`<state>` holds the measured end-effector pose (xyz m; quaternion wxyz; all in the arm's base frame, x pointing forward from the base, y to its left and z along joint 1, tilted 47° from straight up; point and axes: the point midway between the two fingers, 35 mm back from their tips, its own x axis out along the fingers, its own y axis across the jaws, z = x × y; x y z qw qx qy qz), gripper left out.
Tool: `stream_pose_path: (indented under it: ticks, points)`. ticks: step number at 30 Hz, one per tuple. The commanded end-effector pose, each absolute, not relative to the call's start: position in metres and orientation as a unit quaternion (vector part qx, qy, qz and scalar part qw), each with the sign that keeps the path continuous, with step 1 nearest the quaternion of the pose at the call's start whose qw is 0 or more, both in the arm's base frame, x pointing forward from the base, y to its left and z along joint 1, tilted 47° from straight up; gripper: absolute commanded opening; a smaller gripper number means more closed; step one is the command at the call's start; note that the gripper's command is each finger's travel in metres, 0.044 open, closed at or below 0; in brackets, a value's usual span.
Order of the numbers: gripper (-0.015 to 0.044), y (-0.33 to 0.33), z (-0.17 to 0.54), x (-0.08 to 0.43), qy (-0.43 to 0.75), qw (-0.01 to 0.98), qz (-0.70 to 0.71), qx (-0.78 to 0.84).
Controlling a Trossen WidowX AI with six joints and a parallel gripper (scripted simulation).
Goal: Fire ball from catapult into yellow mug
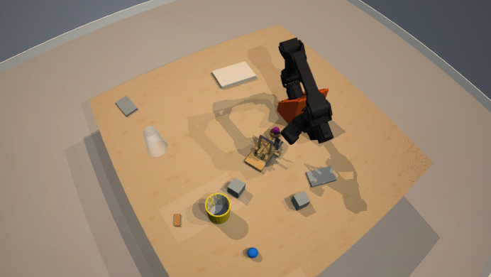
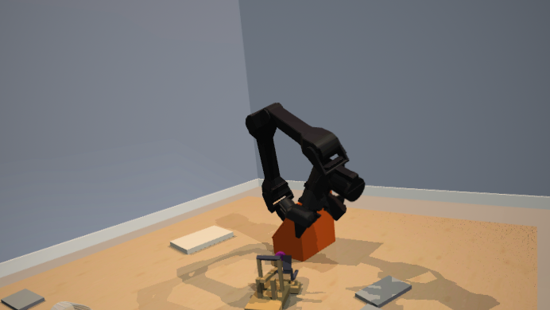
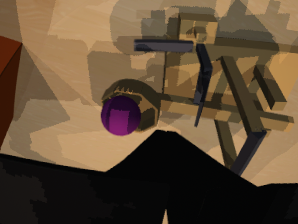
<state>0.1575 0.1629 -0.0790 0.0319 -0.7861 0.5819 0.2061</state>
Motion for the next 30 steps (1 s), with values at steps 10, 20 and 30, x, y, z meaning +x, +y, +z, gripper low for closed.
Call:
stream_pose_path:
  ticks: [10,20,30]
  points:
    - [0.0000,0.149,-0.067,0.148,0.578,-0.040,0.208,-0.788]
    - [0.0000,0.140,-0.079,0.150,0.578,-0.040,0.208,-0.788]
    - [0.0000,0.128,-0.091,0.152,0.578,-0.040,0.208,-0.788]
